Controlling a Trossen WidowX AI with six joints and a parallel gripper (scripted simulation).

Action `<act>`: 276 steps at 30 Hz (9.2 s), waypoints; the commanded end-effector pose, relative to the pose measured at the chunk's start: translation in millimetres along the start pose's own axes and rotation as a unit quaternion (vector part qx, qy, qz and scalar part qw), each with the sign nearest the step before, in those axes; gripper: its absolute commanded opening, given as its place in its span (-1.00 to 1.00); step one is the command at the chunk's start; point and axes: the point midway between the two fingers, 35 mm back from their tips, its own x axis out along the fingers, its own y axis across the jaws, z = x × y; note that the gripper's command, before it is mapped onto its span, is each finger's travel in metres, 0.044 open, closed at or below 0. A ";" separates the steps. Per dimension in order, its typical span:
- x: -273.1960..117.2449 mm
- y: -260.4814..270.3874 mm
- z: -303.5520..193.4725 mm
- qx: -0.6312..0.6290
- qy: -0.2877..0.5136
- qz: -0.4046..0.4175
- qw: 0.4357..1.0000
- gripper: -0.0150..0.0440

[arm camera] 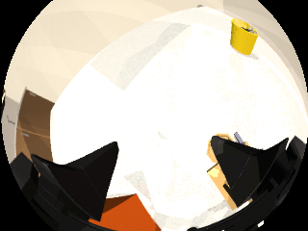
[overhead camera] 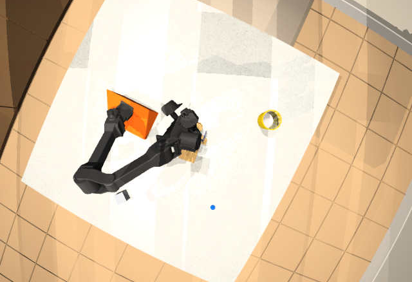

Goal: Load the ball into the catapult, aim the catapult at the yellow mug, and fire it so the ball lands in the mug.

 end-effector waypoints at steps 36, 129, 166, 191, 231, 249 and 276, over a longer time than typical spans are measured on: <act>-39.0 -63.9 -29.0 0.591 0.063 -0.153 0.789 1.00; -19.3 -150.1 -114.3 0.901 -0.065 -0.313 0.295 0.20; 11.0 -90.9 -6.7 0.758 0.038 -0.311 0.572 -0.49; 60.4 -78.4 20.8 0.680 0.077 -0.307 0.661 -0.49; 51.0 -75.7 29.3 0.683 0.081 -0.305 0.659 1.00; 40.6 -69.2 31.9 0.680 0.077 -0.307 0.662 1.00; 71.9 -81.6 11.8 0.680 0.077 -0.307 0.662 1.00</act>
